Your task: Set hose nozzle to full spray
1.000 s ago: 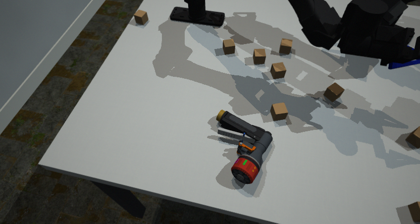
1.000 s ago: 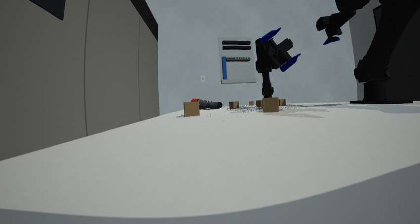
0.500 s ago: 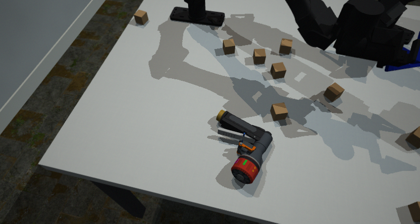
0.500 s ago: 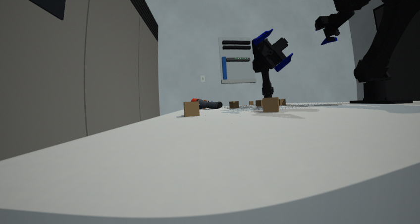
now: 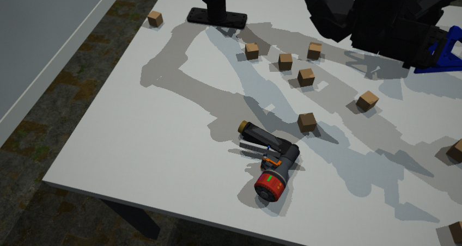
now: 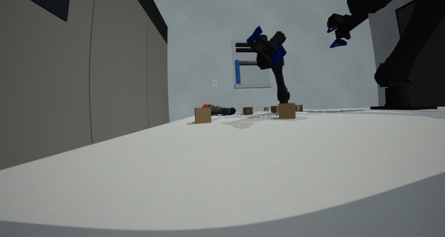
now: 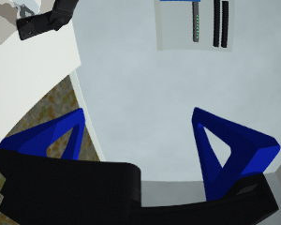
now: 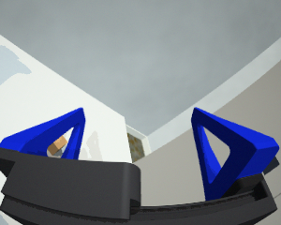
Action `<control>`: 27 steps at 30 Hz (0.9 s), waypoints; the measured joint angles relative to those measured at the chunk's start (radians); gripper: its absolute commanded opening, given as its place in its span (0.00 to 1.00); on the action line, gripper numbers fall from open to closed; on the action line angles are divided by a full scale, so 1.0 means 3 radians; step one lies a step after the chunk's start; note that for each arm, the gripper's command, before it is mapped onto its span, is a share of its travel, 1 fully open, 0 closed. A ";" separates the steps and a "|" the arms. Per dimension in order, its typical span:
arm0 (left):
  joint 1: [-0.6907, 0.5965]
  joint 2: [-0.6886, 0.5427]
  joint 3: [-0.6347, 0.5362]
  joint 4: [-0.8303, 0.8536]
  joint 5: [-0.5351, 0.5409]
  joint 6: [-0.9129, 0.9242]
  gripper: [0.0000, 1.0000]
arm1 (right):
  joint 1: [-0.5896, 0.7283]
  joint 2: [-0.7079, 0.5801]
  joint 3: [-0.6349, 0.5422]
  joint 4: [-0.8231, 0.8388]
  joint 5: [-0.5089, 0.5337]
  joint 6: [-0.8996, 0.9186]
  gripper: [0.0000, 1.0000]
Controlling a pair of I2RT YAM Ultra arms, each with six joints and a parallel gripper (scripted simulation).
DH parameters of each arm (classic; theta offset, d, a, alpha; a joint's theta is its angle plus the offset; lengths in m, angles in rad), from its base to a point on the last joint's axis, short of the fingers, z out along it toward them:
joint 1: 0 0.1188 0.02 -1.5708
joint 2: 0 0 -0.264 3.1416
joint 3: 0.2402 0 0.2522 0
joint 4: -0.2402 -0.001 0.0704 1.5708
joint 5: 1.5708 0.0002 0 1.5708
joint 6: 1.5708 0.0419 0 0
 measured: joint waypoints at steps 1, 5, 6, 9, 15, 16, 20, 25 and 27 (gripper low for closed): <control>0.0051 0.0010 0.0000 0.0015 0.0010 0.0043 1.00 | -0.0018 -0.0036 -0.0022 -0.0018 0.0009 0.0024 1.00; 0.0244 0.0048 0.0000 0.0057 0.0051 0.0234 1.00 | -0.0135 -0.0184 -0.0112 -0.0093 0.0058 0.0130 1.00; 0.0291 0.0056 0.0000 0.0069 0.0061 0.0284 1.00 | -0.0173 -0.0225 -0.0136 -0.0113 0.0074 0.0158 1.00; 0.0437 0.0081 0.0000 0.0109 0.0095 0.0435 1.00 | -0.0287 -0.0354 -0.0205 -0.0172 0.0121 0.0242 1.00; 0.0636 0.0109 0.0004 0.0160 0.0156 0.0676 1.00 | -0.0426 -0.0558 -0.0295 -0.0240 0.0189 0.0369 1.00; 0.0683 0.0120 0.0010 0.0174 0.0168 0.0718 1.00 | -0.0435 -0.0591 -0.0318 -0.0259 0.0196 0.0392 1.00; 0.0889 0.0164 0.0017 0.0228 0.0206 0.0907 1.00 | -0.0524 -0.0732 -0.0413 -0.0341 0.0237 0.0493 1.00; 0.1139 0.0209 0.0022 0.0291 0.0259 0.1165 1.00 | -0.0718 -0.0942 -0.0534 -0.0445 0.0317 0.0638 1.00; 0.1244 0.0228 0.0022 0.0320 0.0284 0.1273 1.00 | -0.0793 -0.1035 -0.0582 -0.0484 0.0350 0.0698 1.00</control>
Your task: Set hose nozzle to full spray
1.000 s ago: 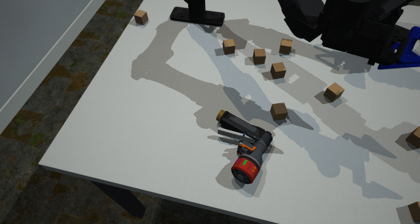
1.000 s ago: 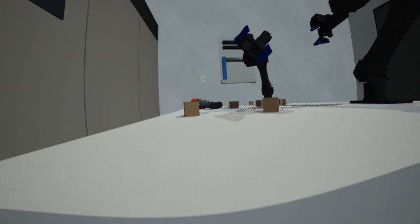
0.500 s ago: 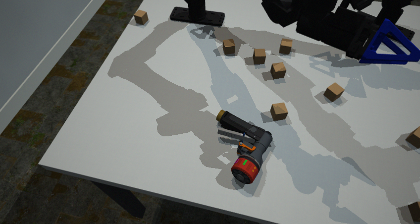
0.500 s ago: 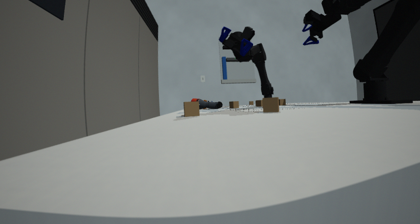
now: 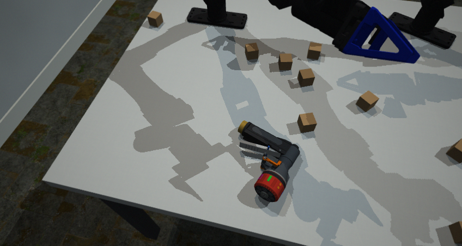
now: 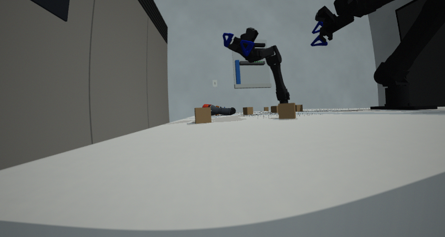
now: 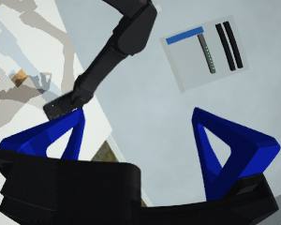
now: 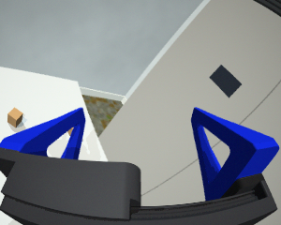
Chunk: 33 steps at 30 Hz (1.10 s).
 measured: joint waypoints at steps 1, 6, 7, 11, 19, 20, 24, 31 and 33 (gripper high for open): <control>0.0046 0.0010 0.0000 0.0013 0.0005 0.0046 1.00 | -0.0033 -0.0043 -0.0020 -0.0018 0.0014 0.0025 1.00; 0.0200 0.0024 0.0001 0.0060 0.0061 0.0244 1.00 | -0.0106 -0.0200 -0.0090 -0.0070 0.0058 0.0127 1.00; 0.0254 0.0036 0.0000 0.0076 0.0071 0.0291 1.00 | -0.0122 -0.0235 -0.0116 -0.0090 0.0067 0.0153 1.00; 0.0467 0.0086 0.0000 0.0121 0.0108 0.0496 1.00 | -0.0251 -0.0389 -0.0219 -0.0179 0.0121 0.0264 1.00; 0.0863 0.0159 0.0000 0.0228 0.0186 0.0918 1.00 | -0.0544 -0.0748 -0.0403 -0.0340 0.0253 0.0500 1.00; 0.0885 0.0163 -0.0001 0.0235 0.0198 0.0956 1.00 | -0.0559 -0.0773 -0.0404 -0.0348 0.0263 0.0519 1.00; 0.1057 0.0186 0.0013 0.0286 0.0256 0.1141 1.00 | -0.0617 -0.0909 -0.0492 -0.0404 0.0292 0.0613 1.00; 0.1450 0.0267 0.0013 0.0379 0.0331 0.1532 1.00 | -0.0889 -0.1219 -0.0687 -0.0568 0.0409 0.0829 1.00; 0.1563 0.0285 0.0013 0.0409 0.0355 0.1653 1.00 | -0.0963 -0.1322 -0.0740 -0.0612 0.0444 0.0896 1.00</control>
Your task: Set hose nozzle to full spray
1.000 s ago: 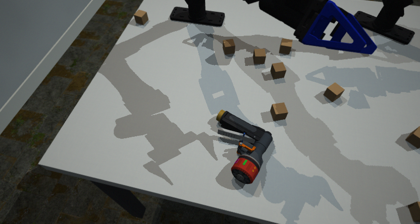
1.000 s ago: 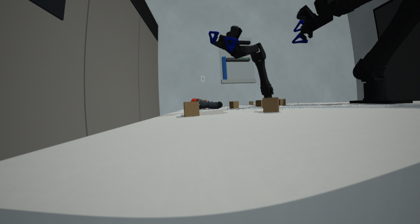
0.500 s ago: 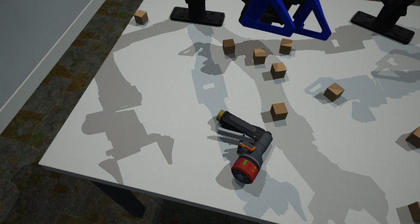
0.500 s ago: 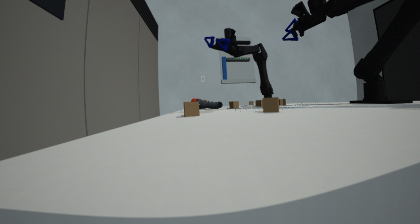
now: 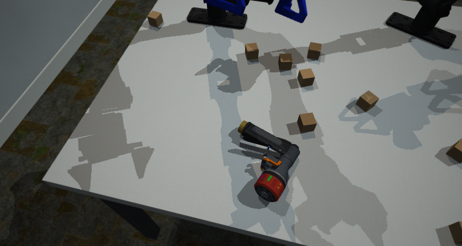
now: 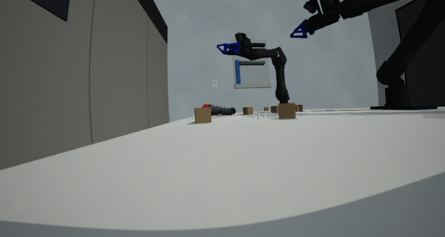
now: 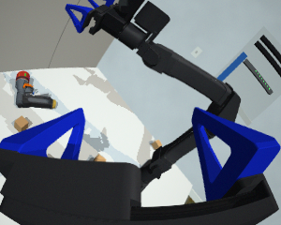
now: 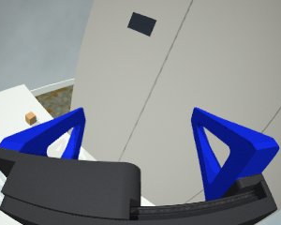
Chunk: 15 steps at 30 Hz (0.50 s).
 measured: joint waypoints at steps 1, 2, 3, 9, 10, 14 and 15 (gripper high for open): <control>0.0057 0.0010 0.0000 0.0017 0.0013 0.0061 1.00 | -0.0036 -0.0052 -0.0028 -0.0022 0.0017 0.0033 1.00; 0.0109 0.0019 0.0000 0.0031 0.0019 0.0113 1.00 | -0.0067 -0.0100 -0.0050 -0.0043 0.0033 0.0062 1.00; 0.0142 0.0025 0.0000 0.0041 0.0022 0.0155 1.00 | -0.0093 -0.0137 -0.0061 -0.0057 0.0048 0.0085 1.00; 0.0408 0.0067 0.0015 0.0118 0.0108 0.0449 1.00 | -0.0221 -0.0347 -0.0186 -0.0151 0.0106 0.0237 1.00; 0.0470 0.0080 0.0017 0.0132 0.0118 0.0506 1.00 | -0.0262 -0.0392 -0.0217 -0.0177 0.0122 0.0268 1.00; 0.0712 0.0131 0.0022 0.0191 0.0167 0.0750 1.00 | -0.0430 -0.0589 -0.0334 -0.0277 0.0198 0.0404 1.00; 0.0773 0.0142 0.0023 0.0206 0.0179 0.0814 1.00 | -0.0469 -0.0643 -0.0364 -0.0301 0.0217 0.0440 1.00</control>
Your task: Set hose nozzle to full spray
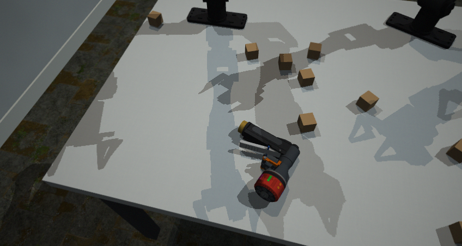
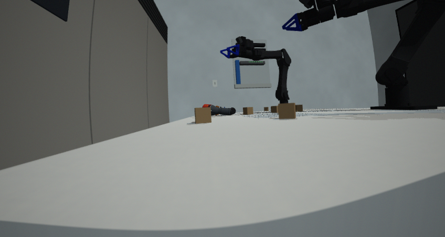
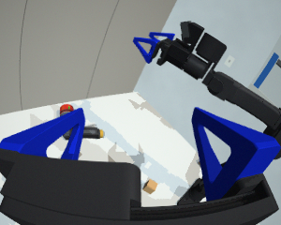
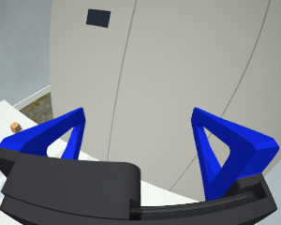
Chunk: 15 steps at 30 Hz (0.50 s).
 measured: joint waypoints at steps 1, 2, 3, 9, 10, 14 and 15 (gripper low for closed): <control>0.0060 0.0011 0.0000 0.0015 0.0014 0.0065 1.00 | -0.0038 -0.0055 -0.0028 -0.0023 0.0018 0.0036 1.00; 0.0122 0.0023 0.0001 0.0032 0.0028 0.0130 1.00 | -0.0076 -0.0111 -0.0057 -0.0046 0.0036 0.0071 1.00; 0.0183 0.0033 0.0003 0.0048 0.0042 0.0195 1.00 | -0.0114 -0.0167 -0.0086 -0.0069 0.0053 0.0107 1.00; 0.0431 0.0067 0.0004 0.0128 0.0120 0.0496 1.00 | -0.0254 -0.0387 -0.0188 -0.0159 0.0118 0.0264 1.00; 0.0493 0.0079 0.0004 0.0144 0.0131 0.0554 1.00 | -0.0290 -0.0431 -0.0223 -0.0183 0.0135 0.0296 1.00; 0.0758 0.0134 0.0004 0.0202 0.0178 0.0806 1.00 | -0.0459 -0.0633 -0.0357 -0.0295 0.0212 0.0435 1.00; 0.0823 0.0148 0.0004 0.0217 0.0191 0.0874 1.00 | -0.0501 -0.0689 -0.0388 -0.0320 0.0233 0.0472 1.00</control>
